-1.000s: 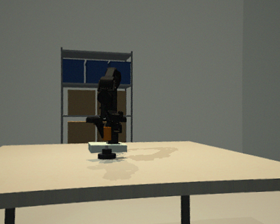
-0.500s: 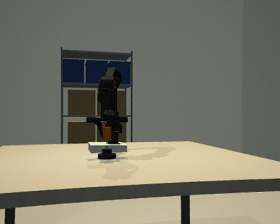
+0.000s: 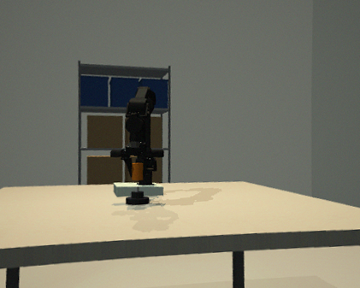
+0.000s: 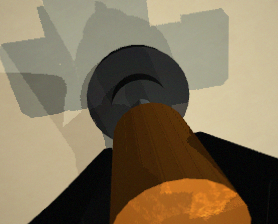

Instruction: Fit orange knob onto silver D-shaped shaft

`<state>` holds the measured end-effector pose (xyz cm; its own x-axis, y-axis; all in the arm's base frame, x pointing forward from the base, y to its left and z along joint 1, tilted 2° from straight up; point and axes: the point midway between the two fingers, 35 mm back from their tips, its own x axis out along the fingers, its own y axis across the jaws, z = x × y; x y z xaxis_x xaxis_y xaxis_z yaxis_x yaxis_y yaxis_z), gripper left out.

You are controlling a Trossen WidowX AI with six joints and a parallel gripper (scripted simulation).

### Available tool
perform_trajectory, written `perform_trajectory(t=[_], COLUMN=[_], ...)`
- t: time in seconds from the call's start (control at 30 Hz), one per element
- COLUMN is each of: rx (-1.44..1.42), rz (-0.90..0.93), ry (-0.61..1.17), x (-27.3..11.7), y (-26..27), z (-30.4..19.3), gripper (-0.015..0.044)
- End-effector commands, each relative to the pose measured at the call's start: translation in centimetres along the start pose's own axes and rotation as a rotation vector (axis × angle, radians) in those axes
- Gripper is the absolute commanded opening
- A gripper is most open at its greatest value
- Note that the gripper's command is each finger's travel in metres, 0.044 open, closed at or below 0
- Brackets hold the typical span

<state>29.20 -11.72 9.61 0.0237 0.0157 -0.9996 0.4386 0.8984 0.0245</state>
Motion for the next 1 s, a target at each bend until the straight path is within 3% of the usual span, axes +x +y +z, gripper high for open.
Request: perform_trajectory(t=[0.0,0.63,0.97], rx=[0.085,0.533,0.539], rz=[0.000,0.001,0.001], ry=[-0.004,-0.004,-0.004], x=[-0.02,-0.03,0.92], y=[-0.03,0.10,0.08], z=[0.02,0.33,0.36], gripper=[0.0000,0.0000,0.0000])
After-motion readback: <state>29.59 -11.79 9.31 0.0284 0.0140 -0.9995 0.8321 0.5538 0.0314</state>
